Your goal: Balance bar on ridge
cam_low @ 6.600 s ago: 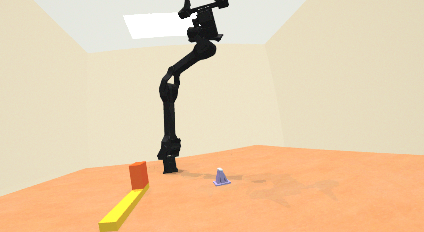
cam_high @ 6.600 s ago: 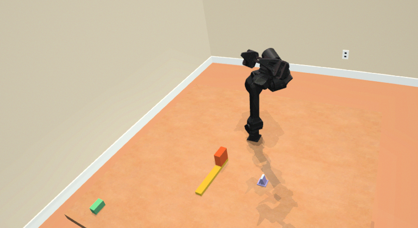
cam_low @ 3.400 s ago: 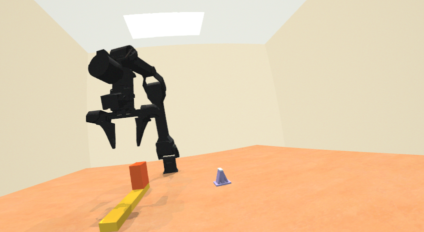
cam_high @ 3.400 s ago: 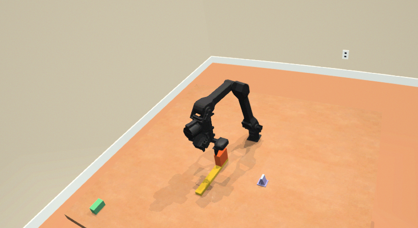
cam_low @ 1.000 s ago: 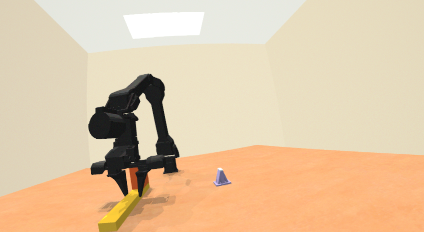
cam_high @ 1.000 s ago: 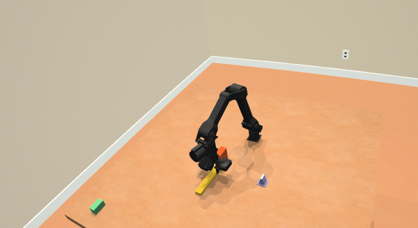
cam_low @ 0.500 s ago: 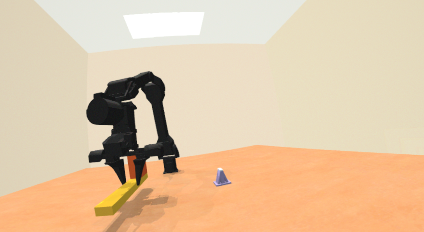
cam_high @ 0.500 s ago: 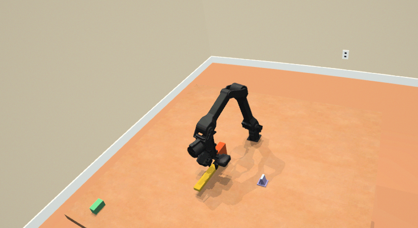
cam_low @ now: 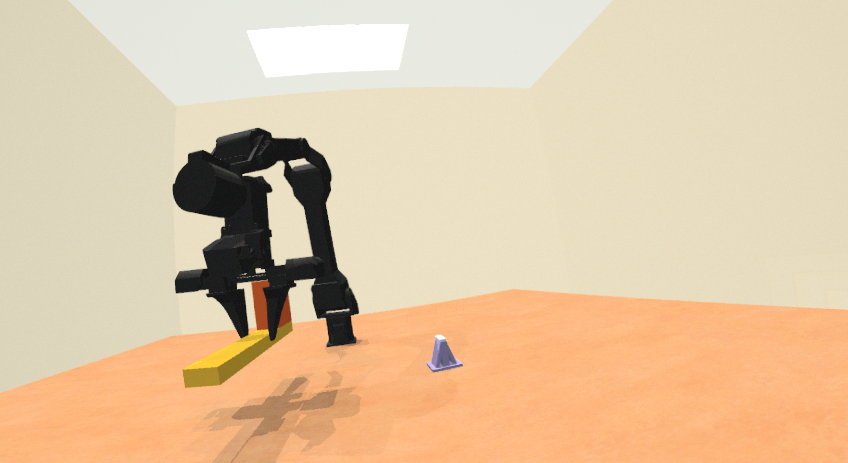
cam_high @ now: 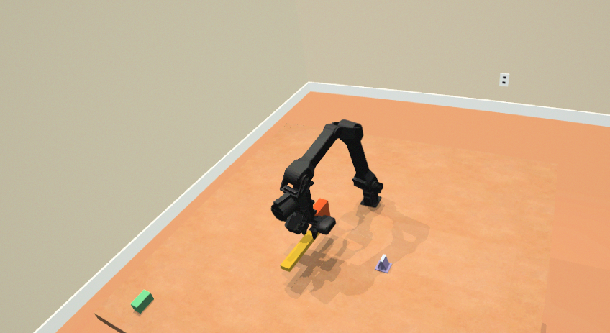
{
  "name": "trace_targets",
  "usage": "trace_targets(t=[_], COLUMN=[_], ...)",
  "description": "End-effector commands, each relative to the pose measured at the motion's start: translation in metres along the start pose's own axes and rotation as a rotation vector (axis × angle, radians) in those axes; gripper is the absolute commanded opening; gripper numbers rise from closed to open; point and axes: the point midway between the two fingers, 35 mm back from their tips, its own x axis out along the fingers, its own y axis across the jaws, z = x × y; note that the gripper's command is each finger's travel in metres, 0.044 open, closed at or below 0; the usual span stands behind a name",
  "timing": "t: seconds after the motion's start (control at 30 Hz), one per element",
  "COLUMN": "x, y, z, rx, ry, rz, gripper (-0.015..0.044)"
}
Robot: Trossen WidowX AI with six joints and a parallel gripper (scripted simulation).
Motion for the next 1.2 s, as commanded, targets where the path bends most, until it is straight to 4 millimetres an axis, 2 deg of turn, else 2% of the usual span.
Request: trace_targets(t=[0.0, 0.23, 0.73, 1.17], x=[-0.014, -0.021, -0.022, -0.023], y=[0.001, 0.006, 0.061, 0.111], z=[-0.001, 0.0, 0.012, 0.013], rx=[-0.005, 0.03, 0.388, 0.718], ry=[-0.016, -0.016, -0.015, -0.012], rz=[0.002, 0.003, 0.01, 0.016], gripper=[0.0, 0.0, 0.0, 0.0])
